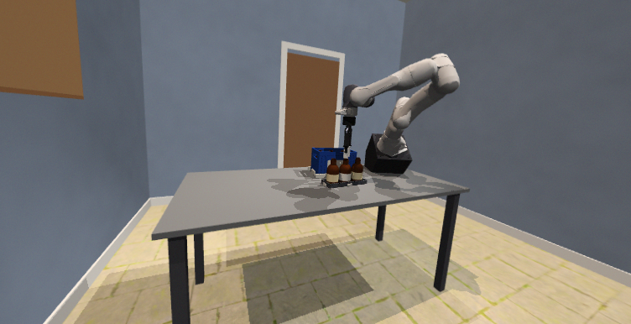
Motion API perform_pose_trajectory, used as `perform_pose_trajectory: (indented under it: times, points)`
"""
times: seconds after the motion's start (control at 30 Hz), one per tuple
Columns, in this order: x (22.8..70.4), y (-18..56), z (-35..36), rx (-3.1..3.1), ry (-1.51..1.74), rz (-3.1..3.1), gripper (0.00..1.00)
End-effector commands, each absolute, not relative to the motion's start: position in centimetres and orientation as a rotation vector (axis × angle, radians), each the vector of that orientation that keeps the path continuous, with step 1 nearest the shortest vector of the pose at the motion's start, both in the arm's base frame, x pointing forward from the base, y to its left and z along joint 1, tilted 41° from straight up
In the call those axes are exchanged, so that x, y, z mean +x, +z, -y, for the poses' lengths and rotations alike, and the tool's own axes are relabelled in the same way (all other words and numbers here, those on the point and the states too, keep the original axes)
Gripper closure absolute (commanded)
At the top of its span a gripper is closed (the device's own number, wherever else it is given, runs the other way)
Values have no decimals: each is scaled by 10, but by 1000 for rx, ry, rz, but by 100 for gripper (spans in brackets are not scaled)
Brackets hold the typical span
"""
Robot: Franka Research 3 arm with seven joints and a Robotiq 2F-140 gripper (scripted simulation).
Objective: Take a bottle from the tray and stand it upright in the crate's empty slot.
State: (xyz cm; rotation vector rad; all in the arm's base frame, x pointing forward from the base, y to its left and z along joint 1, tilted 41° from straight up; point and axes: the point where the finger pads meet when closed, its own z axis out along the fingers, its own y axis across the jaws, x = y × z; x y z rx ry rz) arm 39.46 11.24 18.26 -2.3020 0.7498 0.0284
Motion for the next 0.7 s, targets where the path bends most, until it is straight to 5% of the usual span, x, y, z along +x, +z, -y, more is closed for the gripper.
perform_pose_trajectory:
  times: [0.0, 0.67]
  points:
    - [396, 179, -114, -2304, 20, -747, 62]
    - [400, 164, -127, -2304, 20, -747, 62]
